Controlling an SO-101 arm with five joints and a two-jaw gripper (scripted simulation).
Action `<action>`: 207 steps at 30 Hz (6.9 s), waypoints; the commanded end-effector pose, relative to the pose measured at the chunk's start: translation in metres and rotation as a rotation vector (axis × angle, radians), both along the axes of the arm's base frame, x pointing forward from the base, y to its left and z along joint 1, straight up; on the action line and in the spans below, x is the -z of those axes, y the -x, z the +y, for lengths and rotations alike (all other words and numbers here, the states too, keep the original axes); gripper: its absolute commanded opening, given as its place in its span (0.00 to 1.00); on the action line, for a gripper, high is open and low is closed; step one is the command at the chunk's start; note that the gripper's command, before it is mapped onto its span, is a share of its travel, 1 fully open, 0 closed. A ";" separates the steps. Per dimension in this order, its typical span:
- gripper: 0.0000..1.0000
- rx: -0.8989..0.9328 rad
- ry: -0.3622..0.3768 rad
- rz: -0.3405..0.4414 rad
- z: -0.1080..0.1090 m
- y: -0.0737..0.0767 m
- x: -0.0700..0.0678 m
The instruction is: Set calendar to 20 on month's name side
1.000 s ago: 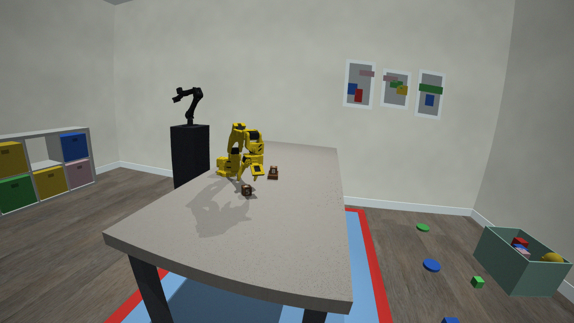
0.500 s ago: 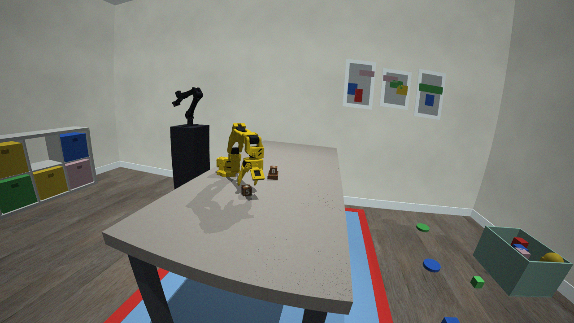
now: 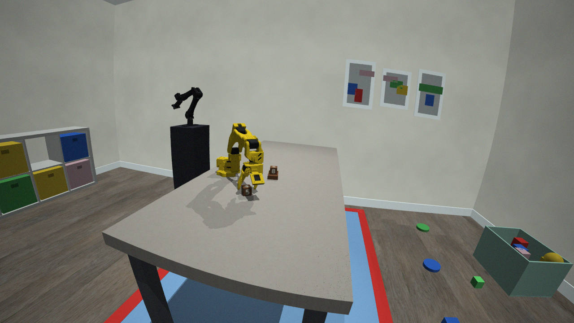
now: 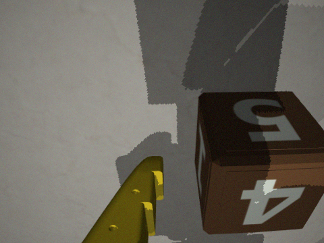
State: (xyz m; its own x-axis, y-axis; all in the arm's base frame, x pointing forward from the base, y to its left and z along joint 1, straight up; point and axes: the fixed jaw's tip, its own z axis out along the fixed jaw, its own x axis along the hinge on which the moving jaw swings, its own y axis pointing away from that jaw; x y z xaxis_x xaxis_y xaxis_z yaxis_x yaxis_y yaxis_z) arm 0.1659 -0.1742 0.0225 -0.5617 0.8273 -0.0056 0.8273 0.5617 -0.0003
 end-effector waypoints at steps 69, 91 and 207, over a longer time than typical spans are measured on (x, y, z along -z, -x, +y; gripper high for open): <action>0.04 -0.004 0.030 -0.026 -0.007 0.003 -0.004; 0.00 -0.004 0.035 -0.031 -0.006 0.000 -0.029; 0.00 -2.032 0.000 -0.049 0.347 0.070 -0.044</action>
State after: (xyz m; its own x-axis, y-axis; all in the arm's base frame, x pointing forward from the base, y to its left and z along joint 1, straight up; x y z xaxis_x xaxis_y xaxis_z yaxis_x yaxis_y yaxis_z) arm 0.1043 0.1617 0.0580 -0.5525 -0.8333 0.0188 -0.8334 0.5526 -0.0006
